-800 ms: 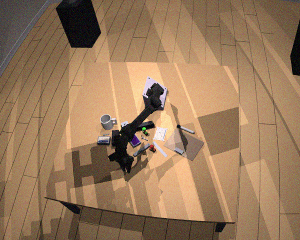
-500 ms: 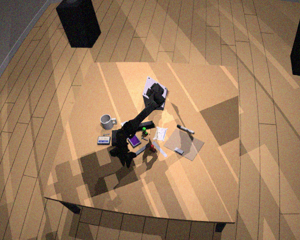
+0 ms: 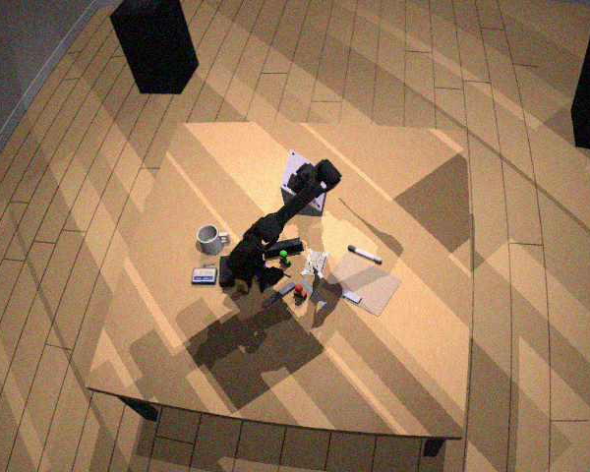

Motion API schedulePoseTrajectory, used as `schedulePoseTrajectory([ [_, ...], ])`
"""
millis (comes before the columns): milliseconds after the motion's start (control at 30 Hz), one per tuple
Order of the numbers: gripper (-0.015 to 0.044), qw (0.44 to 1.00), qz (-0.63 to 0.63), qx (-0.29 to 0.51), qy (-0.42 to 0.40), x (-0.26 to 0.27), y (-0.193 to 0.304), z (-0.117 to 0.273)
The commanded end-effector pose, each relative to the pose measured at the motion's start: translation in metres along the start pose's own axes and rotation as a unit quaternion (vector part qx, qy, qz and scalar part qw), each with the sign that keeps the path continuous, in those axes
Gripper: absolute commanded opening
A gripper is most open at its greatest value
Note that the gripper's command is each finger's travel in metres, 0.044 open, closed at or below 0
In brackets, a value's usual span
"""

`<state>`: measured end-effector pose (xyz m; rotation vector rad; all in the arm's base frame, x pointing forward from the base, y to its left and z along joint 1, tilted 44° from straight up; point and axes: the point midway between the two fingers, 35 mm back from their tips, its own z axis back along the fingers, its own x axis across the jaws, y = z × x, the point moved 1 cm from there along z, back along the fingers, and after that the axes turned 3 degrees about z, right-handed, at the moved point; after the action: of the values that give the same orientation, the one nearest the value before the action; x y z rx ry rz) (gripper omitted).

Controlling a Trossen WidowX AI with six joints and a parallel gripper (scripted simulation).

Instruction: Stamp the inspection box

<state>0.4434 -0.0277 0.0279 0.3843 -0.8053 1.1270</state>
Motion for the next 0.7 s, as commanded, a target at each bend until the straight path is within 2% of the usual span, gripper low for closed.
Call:
schedulePoseTrajectory([
  [0, 0.0219, 0.994, 0.069, 0.078, 0.029, -0.015, 0.071, 0.013],
  [300, 0.0219, 0.961, 0.180, 0.208, 0.013, -0.022, 0.181, 0.040],
  [667, 0.0219, 0.959, 0.184, 0.214, 0.011, -0.021, 0.181, 0.038],
])
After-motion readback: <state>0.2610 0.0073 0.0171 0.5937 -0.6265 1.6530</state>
